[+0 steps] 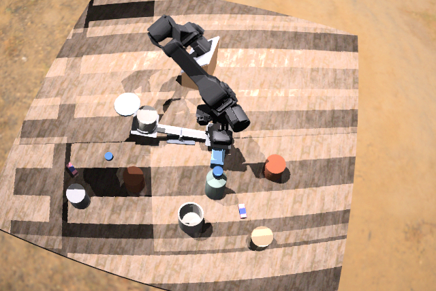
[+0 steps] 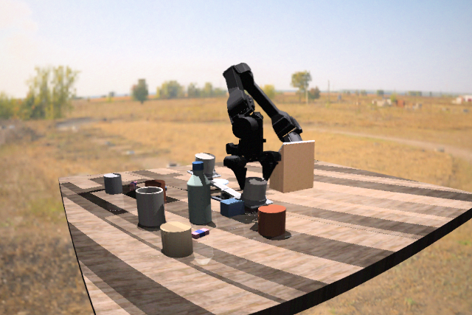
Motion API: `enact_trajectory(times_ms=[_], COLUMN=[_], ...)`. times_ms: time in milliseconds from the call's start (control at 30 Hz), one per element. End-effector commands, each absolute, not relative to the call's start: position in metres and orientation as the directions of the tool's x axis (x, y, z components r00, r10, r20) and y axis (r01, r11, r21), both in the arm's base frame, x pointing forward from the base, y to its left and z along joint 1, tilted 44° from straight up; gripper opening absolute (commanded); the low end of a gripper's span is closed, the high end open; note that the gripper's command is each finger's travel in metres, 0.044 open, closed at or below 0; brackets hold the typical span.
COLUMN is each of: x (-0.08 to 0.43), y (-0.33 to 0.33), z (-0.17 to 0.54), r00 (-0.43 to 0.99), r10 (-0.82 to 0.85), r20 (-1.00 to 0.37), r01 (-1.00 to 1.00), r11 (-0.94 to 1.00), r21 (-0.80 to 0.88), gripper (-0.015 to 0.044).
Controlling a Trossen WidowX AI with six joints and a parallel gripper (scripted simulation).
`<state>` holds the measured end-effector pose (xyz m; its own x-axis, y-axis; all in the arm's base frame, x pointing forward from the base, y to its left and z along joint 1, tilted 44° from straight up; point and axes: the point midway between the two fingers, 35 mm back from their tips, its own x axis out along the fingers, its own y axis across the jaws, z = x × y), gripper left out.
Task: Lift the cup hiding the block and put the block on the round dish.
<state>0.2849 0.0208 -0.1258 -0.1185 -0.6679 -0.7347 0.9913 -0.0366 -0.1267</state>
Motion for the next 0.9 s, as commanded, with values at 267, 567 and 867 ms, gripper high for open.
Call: enact_trajectory(times_ms=[267, 567, 867], x=[0.2786, 0.2786, 0.2786], y=[0.0096, 0.0096, 0.0096], z=[-0.1369, -0.1369, -0.1369], r00=[-0.131, -0.131, -0.131], r10=[-0.675, -0.675, -0.675], r20=[-0.726, -0.726, -0.726], r01=[0.989, 0.989, 0.989], r11=[-0.036, -0.036, -0.036], r21=[-0.145, -0.145, -0.145], gripper=[0.0427, 0.0367, 0.0307])
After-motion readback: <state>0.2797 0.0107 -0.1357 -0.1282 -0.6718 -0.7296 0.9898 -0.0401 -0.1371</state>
